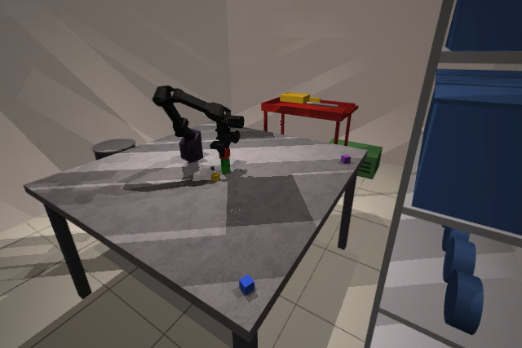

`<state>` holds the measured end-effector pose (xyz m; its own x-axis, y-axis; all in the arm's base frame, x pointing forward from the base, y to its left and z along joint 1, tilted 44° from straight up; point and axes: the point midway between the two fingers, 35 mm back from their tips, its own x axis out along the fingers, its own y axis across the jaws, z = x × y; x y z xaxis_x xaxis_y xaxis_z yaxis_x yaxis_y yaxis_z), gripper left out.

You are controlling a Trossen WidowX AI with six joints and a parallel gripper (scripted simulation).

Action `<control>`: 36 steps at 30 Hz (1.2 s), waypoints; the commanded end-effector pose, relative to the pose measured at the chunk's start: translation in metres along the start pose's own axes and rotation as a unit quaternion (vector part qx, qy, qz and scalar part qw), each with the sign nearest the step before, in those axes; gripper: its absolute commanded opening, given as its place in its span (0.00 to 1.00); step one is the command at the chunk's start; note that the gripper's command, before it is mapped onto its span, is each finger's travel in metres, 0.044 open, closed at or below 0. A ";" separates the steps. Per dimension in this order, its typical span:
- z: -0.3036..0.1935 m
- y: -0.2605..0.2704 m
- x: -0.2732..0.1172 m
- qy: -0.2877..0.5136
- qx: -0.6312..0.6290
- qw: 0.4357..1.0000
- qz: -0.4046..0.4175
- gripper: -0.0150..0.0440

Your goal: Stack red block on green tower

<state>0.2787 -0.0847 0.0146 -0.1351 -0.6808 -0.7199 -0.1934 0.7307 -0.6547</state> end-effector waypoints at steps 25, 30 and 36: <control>0.000 0.000 0.000 0.000 -0.001 1.000 0.000 0.83; 0.000 0.000 0.000 0.000 -0.001 1.000 0.000 1.00; 0.000 0.000 0.000 0.000 -0.001 1.000 0.000 1.00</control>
<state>0.2787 -0.0847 0.0147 -0.1359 -0.6813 -0.7193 -0.1962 0.7302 -0.6545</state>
